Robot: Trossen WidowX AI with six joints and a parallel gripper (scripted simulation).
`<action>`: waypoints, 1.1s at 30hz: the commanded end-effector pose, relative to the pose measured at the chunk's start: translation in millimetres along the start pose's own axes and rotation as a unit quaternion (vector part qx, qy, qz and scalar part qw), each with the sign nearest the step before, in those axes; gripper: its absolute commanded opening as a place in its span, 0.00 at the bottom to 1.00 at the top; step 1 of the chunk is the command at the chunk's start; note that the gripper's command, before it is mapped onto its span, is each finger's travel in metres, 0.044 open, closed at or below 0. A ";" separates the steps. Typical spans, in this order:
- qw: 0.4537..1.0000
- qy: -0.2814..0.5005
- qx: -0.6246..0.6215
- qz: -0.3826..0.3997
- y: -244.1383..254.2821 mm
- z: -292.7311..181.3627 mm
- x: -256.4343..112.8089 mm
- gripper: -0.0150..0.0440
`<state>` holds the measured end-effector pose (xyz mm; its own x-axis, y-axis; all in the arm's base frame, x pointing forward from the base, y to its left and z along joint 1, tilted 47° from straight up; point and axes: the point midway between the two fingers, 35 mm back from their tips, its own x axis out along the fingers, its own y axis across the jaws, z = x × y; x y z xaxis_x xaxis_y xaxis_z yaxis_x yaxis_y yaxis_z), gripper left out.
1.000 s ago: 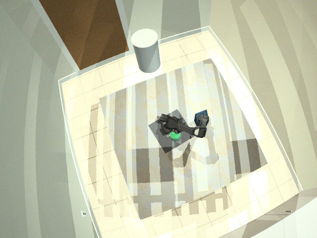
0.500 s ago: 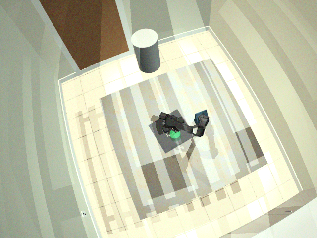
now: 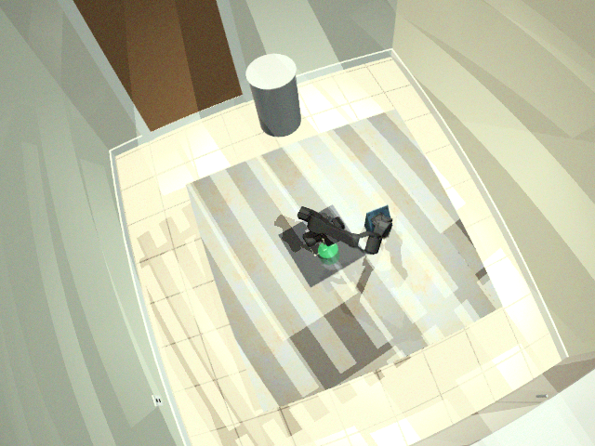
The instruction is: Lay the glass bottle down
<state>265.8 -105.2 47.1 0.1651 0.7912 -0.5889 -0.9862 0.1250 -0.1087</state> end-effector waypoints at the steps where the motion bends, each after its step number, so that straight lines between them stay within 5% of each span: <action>1: 1.000 0.003 -0.001 0.000 -0.3 -9.7 -1.5 0.46; 33: 1.000 -0.018 0.011 -0.004 -1.0 -39.0 -2.4 0.46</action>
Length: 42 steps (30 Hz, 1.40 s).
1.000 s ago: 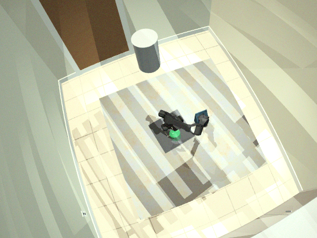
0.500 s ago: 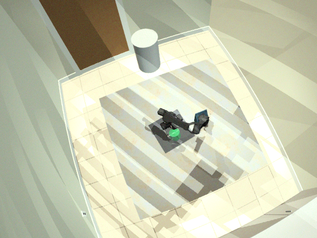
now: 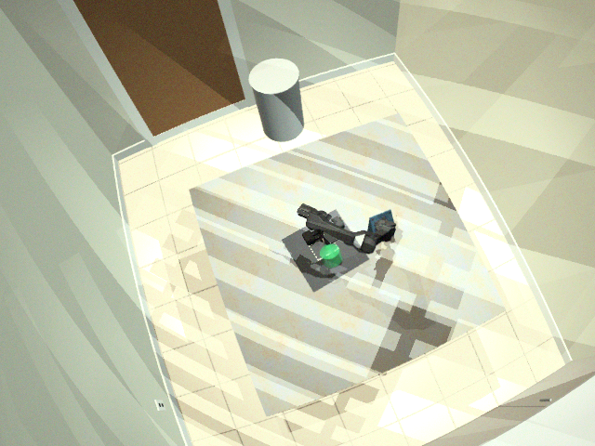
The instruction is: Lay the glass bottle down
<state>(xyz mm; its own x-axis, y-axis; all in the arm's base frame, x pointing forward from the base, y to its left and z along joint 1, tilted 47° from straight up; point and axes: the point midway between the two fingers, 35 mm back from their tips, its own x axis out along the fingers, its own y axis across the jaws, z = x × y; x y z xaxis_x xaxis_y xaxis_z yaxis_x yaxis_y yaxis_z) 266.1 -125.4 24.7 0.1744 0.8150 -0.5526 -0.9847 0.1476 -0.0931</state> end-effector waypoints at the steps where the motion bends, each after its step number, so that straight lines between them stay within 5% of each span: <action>1: 1.000 0.003 -0.002 0.001 -0.8 -9.9 0.0 0.46; 42: 1.000 -0.019 0.021 -0.006 -2.9 -55.6 7.6 0.46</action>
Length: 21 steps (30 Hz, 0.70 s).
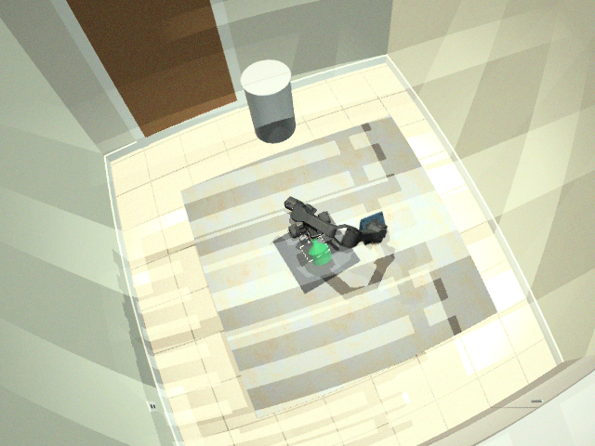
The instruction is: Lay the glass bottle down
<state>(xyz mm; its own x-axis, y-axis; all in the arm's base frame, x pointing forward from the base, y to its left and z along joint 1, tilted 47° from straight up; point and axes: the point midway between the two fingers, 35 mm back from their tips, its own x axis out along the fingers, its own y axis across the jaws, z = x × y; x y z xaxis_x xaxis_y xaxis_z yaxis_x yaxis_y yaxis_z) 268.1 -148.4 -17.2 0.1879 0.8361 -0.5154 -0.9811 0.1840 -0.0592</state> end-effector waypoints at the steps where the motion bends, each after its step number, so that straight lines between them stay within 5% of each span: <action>1: 1.000 0.002 -0.003 0.000 -2.0 -9.4 2.9 0.46; 21: 1.000 -0.004 0.007 -0.001 -4.2 -33.9 12.2 0.46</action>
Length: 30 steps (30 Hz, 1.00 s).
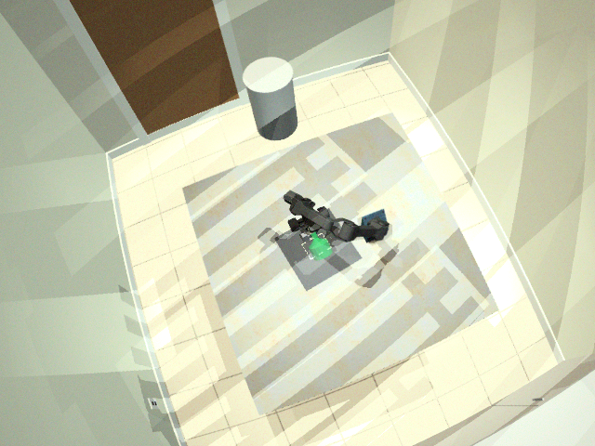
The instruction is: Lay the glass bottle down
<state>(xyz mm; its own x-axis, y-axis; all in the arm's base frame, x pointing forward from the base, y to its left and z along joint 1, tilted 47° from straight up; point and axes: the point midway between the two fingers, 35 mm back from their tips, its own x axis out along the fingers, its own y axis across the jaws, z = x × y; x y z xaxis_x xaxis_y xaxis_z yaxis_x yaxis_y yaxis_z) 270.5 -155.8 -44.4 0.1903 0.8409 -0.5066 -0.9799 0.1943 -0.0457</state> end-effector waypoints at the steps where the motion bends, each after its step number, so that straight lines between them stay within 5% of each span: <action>1: 1.000 0.001 -0.001 0.000 -2.3 -8.1 4.4 0.46; 30: 1.000 -0.003 0.003 0.001 -5.3 -33.3 19.5 0.46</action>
<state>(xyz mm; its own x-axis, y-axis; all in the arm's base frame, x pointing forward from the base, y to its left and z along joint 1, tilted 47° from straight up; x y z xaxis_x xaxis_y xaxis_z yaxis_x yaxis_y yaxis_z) 273.6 -157.9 -78.8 0.1860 0.8455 -0.5006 -0.9804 0.1932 -0.0380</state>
